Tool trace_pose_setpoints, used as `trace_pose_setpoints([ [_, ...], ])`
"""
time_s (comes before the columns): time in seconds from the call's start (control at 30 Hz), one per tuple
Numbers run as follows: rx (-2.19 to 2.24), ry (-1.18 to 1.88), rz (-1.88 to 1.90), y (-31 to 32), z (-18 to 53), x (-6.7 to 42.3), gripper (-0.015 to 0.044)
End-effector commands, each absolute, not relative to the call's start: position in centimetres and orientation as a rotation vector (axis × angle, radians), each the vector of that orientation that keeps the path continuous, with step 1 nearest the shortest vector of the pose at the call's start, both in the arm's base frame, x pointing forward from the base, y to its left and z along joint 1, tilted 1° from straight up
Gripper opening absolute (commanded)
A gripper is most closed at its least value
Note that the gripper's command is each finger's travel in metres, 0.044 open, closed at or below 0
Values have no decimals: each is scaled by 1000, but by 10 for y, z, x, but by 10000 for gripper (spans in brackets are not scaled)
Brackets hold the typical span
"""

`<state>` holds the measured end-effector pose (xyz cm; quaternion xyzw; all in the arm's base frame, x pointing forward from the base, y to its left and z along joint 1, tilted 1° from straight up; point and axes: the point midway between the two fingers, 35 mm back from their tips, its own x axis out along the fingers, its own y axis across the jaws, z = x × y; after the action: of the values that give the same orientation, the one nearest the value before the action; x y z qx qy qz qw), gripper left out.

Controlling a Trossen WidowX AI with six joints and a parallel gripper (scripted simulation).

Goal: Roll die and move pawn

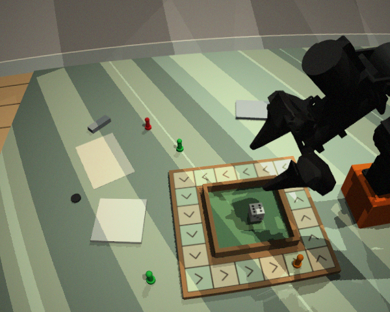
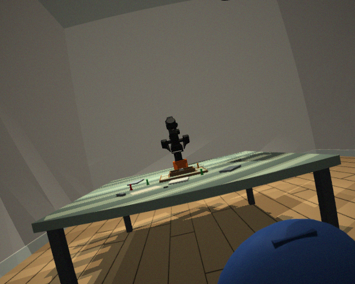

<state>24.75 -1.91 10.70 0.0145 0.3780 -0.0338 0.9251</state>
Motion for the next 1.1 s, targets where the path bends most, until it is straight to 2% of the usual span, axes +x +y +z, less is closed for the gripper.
trace_pose_setpoints([
  [0.0, 38, 894, -75, -20, 105, 254, 440],
  [0.43, 62, 1495, -64, -22, 68, 271, 440],
  [0.6, 61, 1468, -59, -21, 68, 268, 440],
  [0.9, 248, 1529, -212, 67, 45, 237, 204],
  [1.07, 319, 1550, -300, 99, 35, 213, 200],
])
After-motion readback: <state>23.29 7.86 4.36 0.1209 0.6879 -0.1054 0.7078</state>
